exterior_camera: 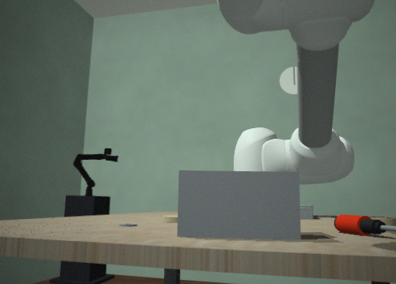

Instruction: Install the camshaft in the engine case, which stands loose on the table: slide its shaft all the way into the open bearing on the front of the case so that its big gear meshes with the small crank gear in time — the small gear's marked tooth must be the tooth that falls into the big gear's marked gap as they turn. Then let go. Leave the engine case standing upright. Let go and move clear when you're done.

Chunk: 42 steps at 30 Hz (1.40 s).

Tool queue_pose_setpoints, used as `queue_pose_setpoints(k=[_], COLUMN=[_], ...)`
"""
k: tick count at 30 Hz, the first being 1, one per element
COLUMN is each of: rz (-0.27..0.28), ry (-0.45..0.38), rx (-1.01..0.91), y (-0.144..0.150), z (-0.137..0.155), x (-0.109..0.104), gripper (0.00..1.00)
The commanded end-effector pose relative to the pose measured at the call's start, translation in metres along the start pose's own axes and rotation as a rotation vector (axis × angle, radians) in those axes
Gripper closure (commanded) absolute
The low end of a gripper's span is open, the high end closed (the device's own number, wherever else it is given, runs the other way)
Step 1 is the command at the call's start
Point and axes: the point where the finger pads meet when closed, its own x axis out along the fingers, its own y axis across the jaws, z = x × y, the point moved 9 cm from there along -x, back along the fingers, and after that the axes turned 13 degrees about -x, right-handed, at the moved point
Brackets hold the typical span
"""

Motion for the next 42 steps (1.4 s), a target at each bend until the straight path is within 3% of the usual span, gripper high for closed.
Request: queue_pose_setpoints(k=[1, 4, 6, 7, 8, 9, 10, 13, 15, 17, 18, 19, 20, 21, 22, 24, 25, 26, 27, 30, 32, 33, 34, 35, 38, 42], rz=[0.027, 0.131, 0.252, 0.252, 0.329, 0.329, 0.416, 0.416, 0.612, 0.612, 0.718, 0.718, 0.825, 0.826, 0.923, 0.934, 1.037, 1.037, 1.134, 1.134, 1.302, 1.302, 1.368, 1.368, 1.496, 1.532], ry=[-0.011, -0.056, -0.107, -0.107, -0.138, -0.138, -0.173, -0.173, -0.251, -0.251, -0.292, -0.292, -0.332, -0.332, -0.369, -0.372, -0.41, -0.41, -0.444, -0.444, -0.503, -0.503, -0.527, -0.527, -0.571, -0.584], rx=[0.028, 0.13, 0.23, 0.23, 0.284, 0.284, 0.337, 0.337, 0.431, 0.431, 0.466, 0.466, 0.491, 0.492, 0.505, 0.507, 0.513, 0.513, 0.509, 0.509, 0.483, 0.483, 0.465, 0.465, 0.418, 0.401], y=[0.0, -0.001, -0.001, -0.001, -0.002, -0.002, -0.003, -0.003, -0.007, -0.007, -0.011, -0.011, -0.015, -0.015, -0.019, -0.02, -0.026, -0.026, -0.031, -0.031, -0.043, -0.043, -0.048, -0.048, -0.058, -0.061], z=[0.002, 0.016, 0.037, 0.037, 0.054, 0.054, 0.074, 0.074, 0.125, 0.125, 0.154, 0.154, 0.178, 0.185, 0.203, 0.216, 0.244, 0.246, 0.27, 0.274, 0.32, 0.32, 0.339, 0.339, 0.373, 0.382], x=[0.008, 0.035, 0.063, 0.063, 0.077, 0.077, 0.092, 0.092, 0.116, 0.116, 0.125, 0.125, 0.13, 0.131, 0.133, 0.135, 0.136, 0.136, 0.136, 0.136, 0.133, 0.133, 0.131, 0.131, 0.126, 0.124], gripper=[0.0, 0.0, 0.0, 0.0, 0.0, 0.0, 0.0, 0.0, 0.0, 0.0, 0.0, 0.0, 0.0, 0.0, 0.0, 0.0, 0.0, 0.0, 0.0, 0.0, 0.0, 0.0, 0.0, 0.0, 0.0, 0.0])
